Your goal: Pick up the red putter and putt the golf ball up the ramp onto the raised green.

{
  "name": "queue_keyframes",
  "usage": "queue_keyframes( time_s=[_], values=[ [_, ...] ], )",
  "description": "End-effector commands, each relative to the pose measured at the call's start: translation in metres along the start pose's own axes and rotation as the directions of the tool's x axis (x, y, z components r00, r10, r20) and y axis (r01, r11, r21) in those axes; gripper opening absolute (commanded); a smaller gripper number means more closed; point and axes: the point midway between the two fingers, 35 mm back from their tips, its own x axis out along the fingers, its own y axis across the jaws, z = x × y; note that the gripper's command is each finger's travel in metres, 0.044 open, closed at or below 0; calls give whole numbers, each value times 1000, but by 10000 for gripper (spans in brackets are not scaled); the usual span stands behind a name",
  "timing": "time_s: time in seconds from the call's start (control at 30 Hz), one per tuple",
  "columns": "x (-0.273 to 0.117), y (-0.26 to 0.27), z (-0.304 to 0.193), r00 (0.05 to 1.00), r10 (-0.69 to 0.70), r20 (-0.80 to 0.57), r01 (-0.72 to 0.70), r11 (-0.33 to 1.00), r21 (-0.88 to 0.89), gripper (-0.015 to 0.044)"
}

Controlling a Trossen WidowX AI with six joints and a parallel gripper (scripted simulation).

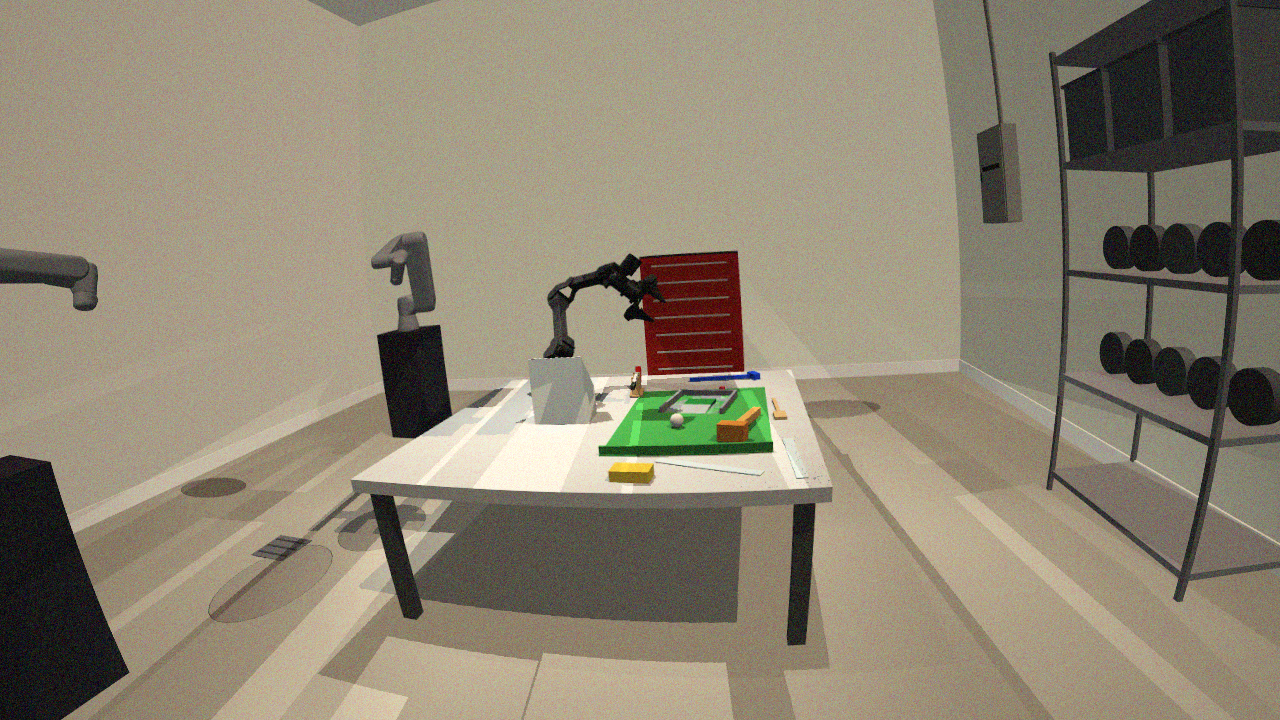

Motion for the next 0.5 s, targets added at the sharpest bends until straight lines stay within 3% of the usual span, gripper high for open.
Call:
queue_keyframes(
  time_s=[0.0,0.13,0.27,0.37,0.47],
  values=[
    [34,54,-8,972,234,-2,-232,966,-116,440],
    [58,118,-16,878,479,-8,-466,851,-244,440],
    [66,185,-26,726,688,-16,-646,673,-359,440],
    [64,229,-34,594,804,-22,-733,530,-427,440],
    [58,244,-34,561,827,-23,-748,495,-442,440]
  ],
)
